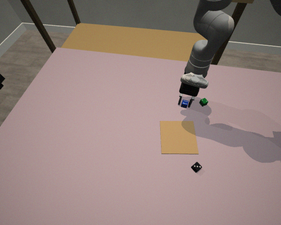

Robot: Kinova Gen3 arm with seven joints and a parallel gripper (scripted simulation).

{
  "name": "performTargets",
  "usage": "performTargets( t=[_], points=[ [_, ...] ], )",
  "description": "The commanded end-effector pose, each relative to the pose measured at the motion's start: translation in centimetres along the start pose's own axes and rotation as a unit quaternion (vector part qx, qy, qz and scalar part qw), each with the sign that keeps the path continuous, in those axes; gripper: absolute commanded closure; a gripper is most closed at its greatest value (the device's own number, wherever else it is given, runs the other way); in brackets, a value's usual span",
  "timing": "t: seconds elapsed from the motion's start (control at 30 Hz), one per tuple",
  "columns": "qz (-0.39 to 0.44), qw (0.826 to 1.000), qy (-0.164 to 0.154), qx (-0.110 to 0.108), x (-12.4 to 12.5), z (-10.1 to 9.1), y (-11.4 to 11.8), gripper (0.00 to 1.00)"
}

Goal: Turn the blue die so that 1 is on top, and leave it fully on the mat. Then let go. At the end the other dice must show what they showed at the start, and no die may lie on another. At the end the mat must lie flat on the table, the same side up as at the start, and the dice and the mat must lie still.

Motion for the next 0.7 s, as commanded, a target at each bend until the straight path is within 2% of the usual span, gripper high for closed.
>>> performTargets(
  t=[0.0,0.67],
  points=[
    [0.0,1.0,0.003,0.002,0.15,0.23,-0.09,0.21],
    [0.0,1.0,0.003,0.002,0.15,0.42,-0.09,0.21]
  ],
)
Point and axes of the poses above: the point where the finger pads meet when closed, its own z axis out along the fingers, its own y axis across the jaws, x = y × z, the point moved 10 cm from there along -z, back along the fingers, and after that the axes turned 11 degrees about -z, right-handed, at the moved point
